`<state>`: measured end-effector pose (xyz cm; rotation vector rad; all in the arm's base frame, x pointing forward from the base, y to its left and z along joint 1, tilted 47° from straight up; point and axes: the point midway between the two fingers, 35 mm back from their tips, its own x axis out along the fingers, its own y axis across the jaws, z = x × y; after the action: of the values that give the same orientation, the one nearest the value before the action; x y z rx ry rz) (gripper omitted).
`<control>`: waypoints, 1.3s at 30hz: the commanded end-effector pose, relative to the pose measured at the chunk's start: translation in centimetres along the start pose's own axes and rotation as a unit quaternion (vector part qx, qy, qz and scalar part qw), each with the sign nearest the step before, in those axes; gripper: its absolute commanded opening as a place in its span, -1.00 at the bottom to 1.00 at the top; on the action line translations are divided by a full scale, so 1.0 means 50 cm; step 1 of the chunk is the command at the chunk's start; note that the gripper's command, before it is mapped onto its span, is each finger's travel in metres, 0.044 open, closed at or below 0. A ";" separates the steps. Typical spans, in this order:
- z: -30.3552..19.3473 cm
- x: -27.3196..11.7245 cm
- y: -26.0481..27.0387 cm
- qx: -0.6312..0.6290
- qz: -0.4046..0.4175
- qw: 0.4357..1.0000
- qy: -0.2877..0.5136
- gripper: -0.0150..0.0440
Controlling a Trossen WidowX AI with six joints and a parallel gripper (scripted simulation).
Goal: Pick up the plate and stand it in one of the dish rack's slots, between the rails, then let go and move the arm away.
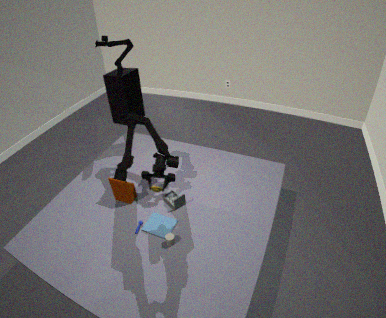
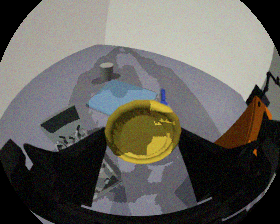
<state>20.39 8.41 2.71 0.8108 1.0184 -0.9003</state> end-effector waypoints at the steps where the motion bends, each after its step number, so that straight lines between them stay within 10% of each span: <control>1: -0.003 -0.004 0.008 -0.010 0.035 0.999 -0.029 -0.49; 39: -0.073 -0.104 0.041 -0.044 0.357 0.914 -0.186 -0.49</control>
<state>19.72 13.73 6.41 0.7971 0.3877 -0.3587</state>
